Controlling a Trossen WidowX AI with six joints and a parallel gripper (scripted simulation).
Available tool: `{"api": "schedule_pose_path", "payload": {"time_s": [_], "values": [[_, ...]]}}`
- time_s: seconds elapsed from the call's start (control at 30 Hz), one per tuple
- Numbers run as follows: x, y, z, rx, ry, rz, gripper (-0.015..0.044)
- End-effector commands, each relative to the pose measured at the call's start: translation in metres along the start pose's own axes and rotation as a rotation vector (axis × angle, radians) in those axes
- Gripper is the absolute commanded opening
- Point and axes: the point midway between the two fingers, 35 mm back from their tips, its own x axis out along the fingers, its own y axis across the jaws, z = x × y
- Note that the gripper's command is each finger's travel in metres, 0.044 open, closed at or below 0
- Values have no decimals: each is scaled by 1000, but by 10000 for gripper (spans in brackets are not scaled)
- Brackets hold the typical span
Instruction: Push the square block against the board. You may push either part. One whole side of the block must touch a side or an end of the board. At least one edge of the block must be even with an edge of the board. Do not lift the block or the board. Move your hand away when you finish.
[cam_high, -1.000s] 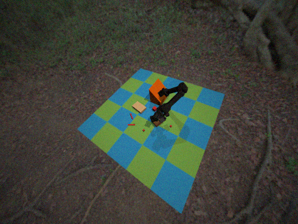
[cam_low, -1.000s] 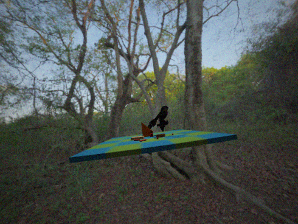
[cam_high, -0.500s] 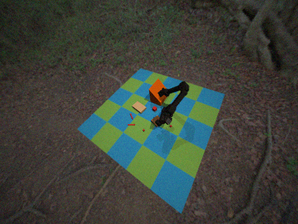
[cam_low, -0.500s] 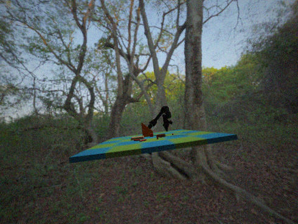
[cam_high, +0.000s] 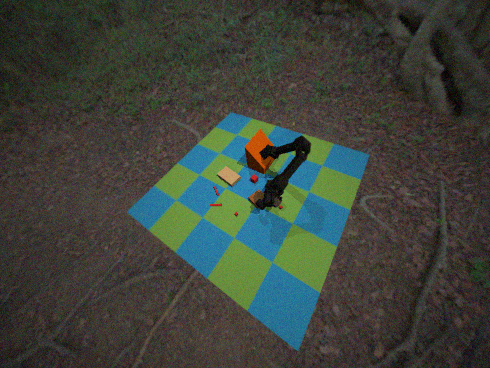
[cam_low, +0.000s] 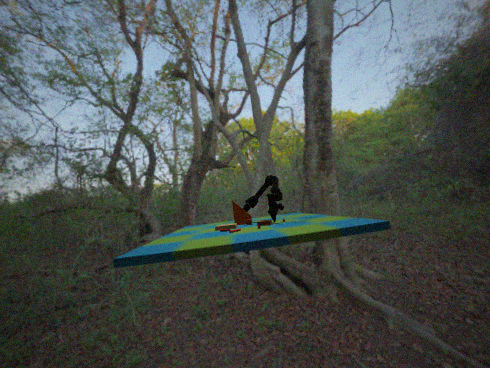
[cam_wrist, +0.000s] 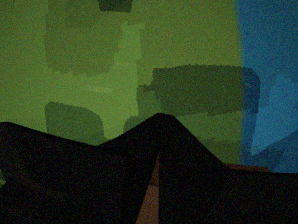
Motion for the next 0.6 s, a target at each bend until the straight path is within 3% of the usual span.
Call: {"api": "schedule_pose_path", "payload": {"time_s": [0.0,0.57], "values": [[2,0,-9,4,6,3,0],[2,-2,-37,5,10,3,0]]}}
